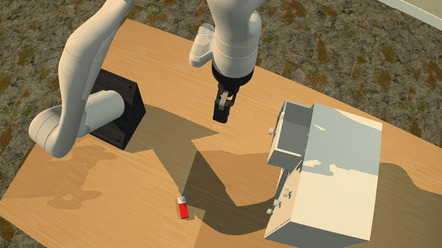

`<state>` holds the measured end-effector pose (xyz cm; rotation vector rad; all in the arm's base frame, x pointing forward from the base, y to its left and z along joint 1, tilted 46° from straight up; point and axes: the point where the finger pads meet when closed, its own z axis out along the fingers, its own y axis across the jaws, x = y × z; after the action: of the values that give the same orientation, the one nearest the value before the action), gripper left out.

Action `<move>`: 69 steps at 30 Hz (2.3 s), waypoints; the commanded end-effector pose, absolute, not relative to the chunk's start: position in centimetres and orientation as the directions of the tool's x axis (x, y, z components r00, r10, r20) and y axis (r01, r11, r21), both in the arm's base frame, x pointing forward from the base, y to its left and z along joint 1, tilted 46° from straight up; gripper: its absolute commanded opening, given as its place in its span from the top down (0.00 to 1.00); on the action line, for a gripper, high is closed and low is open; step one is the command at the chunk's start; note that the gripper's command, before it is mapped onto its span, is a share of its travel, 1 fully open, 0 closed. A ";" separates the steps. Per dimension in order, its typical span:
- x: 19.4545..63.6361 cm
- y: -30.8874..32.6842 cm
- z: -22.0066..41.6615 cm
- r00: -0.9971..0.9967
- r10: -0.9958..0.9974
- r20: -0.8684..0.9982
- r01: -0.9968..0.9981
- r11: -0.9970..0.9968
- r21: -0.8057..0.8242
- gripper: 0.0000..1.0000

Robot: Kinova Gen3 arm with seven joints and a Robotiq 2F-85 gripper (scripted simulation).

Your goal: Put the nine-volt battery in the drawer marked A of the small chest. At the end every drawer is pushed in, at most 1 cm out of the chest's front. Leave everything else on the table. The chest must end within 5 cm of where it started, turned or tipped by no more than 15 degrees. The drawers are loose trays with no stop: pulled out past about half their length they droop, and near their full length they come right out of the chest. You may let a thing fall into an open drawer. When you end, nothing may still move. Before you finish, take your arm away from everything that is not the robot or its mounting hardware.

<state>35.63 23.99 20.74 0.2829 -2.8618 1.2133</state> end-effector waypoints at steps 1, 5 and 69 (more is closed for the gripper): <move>35.6 24.0 20.8 -0.983 -0.159 0.088 -0.174 0.682 -0.710 0.00; 35.6 24.0 20.8 -0.983 -0.159 0.088 -0.174 0.682 -0.710 0.00; 26.2 23.2 18.0 -0.978 -0.206 0.041 -0.174 0.682 -0.711 0.00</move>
<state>26.42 23.18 18.11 0.3229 -2.9146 1.2221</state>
